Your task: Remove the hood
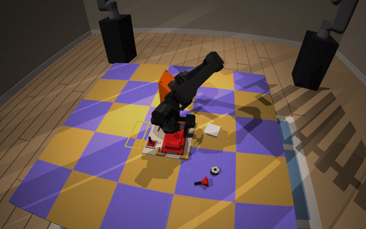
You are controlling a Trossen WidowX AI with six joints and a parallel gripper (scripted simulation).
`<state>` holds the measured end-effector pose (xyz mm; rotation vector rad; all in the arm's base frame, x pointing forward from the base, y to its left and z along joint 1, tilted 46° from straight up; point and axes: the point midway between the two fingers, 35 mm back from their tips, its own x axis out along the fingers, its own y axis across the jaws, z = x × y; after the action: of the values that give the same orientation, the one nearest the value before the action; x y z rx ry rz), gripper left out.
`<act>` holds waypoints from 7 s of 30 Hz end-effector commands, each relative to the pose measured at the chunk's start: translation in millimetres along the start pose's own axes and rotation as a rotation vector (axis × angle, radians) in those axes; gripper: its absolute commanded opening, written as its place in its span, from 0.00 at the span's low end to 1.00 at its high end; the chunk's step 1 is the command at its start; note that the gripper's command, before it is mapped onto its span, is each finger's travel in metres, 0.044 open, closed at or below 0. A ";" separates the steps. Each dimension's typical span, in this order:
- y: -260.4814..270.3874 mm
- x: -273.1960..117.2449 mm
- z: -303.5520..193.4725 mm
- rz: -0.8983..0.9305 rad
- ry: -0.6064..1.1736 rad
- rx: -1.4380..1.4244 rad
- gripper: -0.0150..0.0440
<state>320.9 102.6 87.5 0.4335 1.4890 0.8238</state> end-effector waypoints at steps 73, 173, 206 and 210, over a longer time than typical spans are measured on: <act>-3.5 59.0 0.4 0.000 0.002 0.007 1.00; -98.2 -7.9 -4.3 -0.026 0.003 0.031 0.25; -212.3 -2.5 -44.0 -0.020 0.004 0.003 0.25; -212.6 1.4 -43.7 -0.020 0.004 0.003 0.25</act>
<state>324.0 -49.9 -65.7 0.4116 1.4965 0.8112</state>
